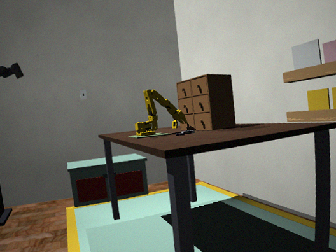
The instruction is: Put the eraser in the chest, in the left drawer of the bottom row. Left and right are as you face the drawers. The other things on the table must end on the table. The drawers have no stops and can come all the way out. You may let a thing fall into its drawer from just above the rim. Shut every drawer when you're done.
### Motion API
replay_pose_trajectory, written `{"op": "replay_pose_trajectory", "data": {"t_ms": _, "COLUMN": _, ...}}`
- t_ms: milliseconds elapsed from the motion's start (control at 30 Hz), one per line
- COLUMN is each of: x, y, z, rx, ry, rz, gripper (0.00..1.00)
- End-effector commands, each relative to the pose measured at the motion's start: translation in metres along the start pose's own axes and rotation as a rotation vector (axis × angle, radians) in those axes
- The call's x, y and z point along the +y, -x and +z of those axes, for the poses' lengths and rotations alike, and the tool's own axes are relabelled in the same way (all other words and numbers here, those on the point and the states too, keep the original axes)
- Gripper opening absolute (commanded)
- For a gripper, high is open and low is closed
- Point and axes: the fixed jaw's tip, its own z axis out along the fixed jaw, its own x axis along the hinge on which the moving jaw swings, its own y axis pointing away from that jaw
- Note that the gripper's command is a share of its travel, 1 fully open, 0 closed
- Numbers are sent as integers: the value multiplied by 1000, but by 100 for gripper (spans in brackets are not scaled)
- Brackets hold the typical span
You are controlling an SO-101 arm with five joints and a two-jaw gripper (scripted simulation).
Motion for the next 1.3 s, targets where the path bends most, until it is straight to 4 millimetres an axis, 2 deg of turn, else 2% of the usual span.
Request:
{"op": "replay_pose_trajectory", "data": {"t_ms": 0, "x": -3, "y": -4, "z": -2, "rx": 14, "ry": -8, "rz": -10, "gripper": 17}}
{"op": "replay_pose_trajectory", "data": {"t_ms": 867, "x": -3, "y": -4, "z": -2, "rx": 14, "ry": -8, "rz": -10, "gripper": 0}}
{"op": "replay_pose_trajectory", "data": {"t_ms": 1267, "x": -3, "y": -4, "z": -2, "rx": 14, "ry": -8, "rz": -10, "gripper": 0}}
